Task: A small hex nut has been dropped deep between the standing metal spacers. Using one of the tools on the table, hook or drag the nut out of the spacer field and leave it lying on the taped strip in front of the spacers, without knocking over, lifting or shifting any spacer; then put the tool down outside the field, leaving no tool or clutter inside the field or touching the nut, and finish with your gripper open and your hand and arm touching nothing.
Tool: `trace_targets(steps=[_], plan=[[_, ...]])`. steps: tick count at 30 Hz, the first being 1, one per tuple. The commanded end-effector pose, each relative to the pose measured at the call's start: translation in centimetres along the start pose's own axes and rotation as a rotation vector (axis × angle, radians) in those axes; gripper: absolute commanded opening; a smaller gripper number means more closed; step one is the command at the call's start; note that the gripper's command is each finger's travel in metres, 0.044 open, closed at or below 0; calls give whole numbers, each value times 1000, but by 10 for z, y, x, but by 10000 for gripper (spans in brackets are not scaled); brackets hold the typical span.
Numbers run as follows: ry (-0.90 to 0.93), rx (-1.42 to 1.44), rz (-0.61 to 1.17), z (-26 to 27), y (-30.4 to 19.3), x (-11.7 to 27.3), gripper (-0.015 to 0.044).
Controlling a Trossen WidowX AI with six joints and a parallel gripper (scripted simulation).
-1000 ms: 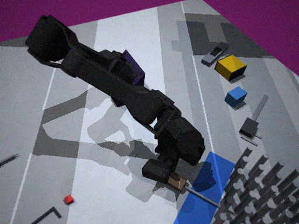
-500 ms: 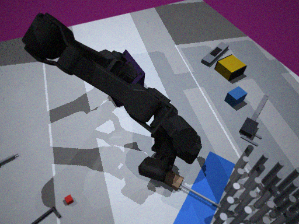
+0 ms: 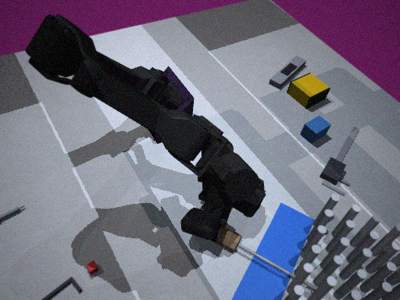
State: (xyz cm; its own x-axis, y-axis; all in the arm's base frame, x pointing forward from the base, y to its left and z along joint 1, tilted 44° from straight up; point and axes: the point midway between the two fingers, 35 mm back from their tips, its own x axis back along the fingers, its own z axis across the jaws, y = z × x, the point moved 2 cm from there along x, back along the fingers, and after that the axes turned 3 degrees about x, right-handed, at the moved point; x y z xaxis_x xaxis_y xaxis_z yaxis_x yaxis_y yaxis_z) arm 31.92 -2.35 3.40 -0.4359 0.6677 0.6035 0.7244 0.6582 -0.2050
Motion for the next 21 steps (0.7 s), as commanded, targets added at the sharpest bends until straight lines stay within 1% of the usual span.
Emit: trace_targets(steps=[1,21], plan=[[0,2,-4,0,-2,1,0],[0,3,-3,0,-13,4,0]])
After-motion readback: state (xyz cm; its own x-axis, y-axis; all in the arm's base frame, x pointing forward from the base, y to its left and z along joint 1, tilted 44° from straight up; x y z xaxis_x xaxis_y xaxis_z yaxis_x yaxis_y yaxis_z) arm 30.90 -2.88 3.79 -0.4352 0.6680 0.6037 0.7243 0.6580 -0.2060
